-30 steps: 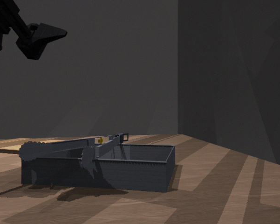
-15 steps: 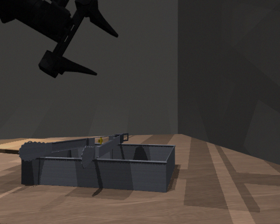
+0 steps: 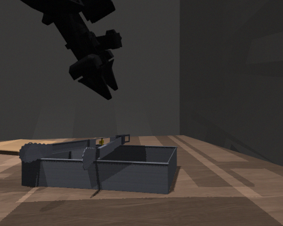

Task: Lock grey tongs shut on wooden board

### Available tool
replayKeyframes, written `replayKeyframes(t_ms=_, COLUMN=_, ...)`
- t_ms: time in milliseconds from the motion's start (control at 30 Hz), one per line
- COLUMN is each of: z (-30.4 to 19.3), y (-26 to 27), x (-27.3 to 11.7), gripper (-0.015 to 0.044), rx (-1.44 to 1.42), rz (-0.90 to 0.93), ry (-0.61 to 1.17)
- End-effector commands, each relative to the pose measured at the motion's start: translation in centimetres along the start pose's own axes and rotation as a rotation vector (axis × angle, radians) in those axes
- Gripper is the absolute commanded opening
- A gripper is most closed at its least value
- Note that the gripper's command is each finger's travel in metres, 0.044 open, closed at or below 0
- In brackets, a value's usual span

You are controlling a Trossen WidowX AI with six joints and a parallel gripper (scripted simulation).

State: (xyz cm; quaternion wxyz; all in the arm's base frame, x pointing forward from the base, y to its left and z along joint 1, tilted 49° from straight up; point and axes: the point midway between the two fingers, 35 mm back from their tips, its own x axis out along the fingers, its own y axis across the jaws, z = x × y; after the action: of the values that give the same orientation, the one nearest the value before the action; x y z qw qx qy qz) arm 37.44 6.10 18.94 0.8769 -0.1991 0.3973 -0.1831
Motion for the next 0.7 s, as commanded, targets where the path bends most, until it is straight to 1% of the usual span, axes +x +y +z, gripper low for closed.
replayKeyframes(t_ms=0, z=-4.81, y=1.42, x=4.81, gripper=0.0440, rx=-1.250, rz=0.053, ry=0.597)
replayKeyframes(t_ms=667, z=-4.89, y=1.42, x=4.86, gripper=0.0440, rx=-1.271, rz=0.058, ry=0.608)
